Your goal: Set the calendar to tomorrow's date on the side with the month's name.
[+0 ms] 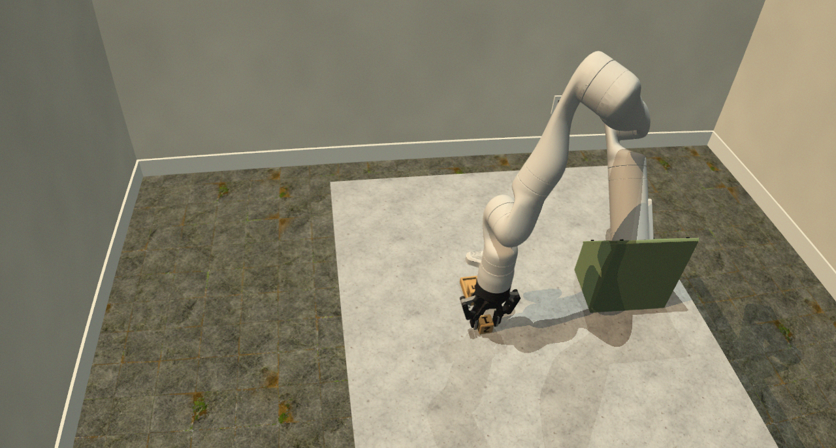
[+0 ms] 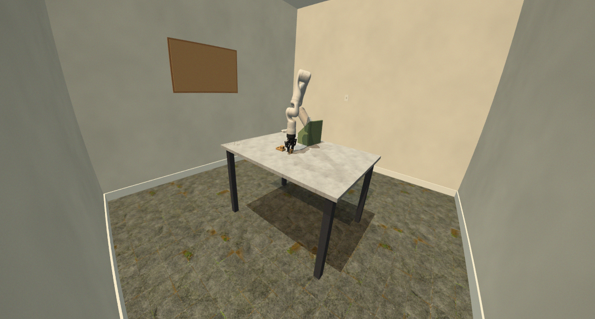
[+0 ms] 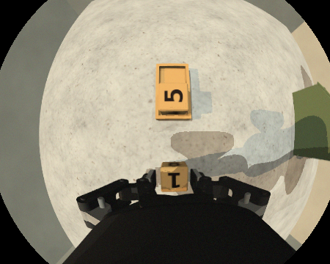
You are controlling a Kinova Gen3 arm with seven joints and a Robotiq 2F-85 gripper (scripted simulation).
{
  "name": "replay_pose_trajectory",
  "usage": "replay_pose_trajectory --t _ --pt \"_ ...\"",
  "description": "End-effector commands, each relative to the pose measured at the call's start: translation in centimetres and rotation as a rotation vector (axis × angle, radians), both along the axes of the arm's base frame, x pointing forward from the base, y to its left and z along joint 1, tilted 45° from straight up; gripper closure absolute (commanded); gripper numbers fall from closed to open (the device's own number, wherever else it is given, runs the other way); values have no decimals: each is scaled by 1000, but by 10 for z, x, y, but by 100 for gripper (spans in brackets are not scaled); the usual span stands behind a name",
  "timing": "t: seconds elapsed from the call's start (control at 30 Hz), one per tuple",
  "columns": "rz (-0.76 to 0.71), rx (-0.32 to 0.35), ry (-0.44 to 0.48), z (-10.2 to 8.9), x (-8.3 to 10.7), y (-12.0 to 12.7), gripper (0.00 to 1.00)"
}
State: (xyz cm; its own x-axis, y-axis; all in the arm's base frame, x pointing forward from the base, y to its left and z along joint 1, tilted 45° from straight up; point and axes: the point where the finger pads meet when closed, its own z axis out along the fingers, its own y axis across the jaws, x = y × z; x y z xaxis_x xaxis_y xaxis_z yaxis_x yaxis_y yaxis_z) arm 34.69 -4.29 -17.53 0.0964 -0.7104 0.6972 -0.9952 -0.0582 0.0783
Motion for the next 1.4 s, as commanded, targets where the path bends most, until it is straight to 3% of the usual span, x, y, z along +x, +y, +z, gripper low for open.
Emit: replay_pose_trajectory --t 0.0,1.23,1.27,1.37 --pt "-3 -2 1 -1 0 -2 52" --pt "-3 -2 1 -1 0 -3 52" --pt "-3 -2 1 -1 0 -3 72" --pt "-3 -2 1 -1 0 -3 72"
